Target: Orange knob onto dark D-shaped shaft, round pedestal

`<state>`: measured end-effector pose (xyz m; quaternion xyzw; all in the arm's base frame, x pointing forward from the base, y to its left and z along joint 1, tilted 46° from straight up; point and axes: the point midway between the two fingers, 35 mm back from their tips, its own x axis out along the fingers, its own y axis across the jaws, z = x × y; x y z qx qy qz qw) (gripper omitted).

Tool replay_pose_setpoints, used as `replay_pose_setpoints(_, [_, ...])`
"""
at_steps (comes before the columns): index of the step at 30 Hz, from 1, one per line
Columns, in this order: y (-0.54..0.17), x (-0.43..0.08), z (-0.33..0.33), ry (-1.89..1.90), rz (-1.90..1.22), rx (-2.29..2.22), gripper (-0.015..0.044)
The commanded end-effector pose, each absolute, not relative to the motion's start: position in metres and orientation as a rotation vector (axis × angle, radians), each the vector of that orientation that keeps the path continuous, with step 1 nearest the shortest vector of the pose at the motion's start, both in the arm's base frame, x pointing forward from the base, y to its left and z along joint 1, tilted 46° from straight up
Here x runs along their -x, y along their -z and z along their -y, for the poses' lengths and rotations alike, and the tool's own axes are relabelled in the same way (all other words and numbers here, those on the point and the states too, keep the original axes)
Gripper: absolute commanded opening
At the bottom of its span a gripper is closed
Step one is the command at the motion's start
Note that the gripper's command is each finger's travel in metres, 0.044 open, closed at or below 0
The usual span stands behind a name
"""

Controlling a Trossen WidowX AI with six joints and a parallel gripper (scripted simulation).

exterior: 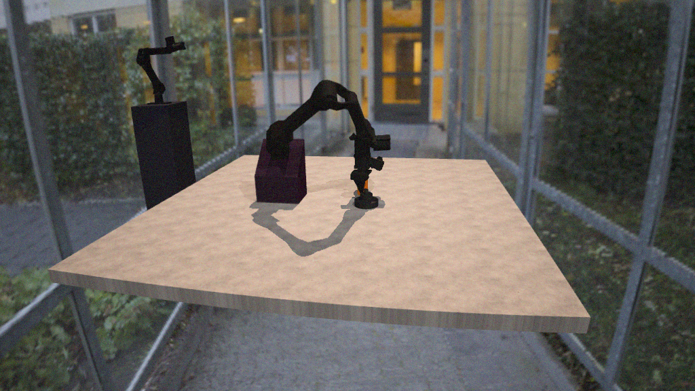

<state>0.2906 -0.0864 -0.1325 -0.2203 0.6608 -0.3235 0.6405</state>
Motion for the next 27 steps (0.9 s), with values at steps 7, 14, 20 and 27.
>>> replay_pose_setpoints(7, [0.132,-0.291,0.086,0.737,-1.508,0.508,0.0065])
replay_pose_setpoints(14, [0.106,-0.302,0.055,0.726,-1.508,0.5,0.0])
replay_pose_setpoints(20, [0.077,-0.306,0.024,0.724,-1.509,0.498,0.0])
replay_pose_setpoints(27, [0.039,-0.304,-0.011,0.731,-1.509,0.502,0.0])
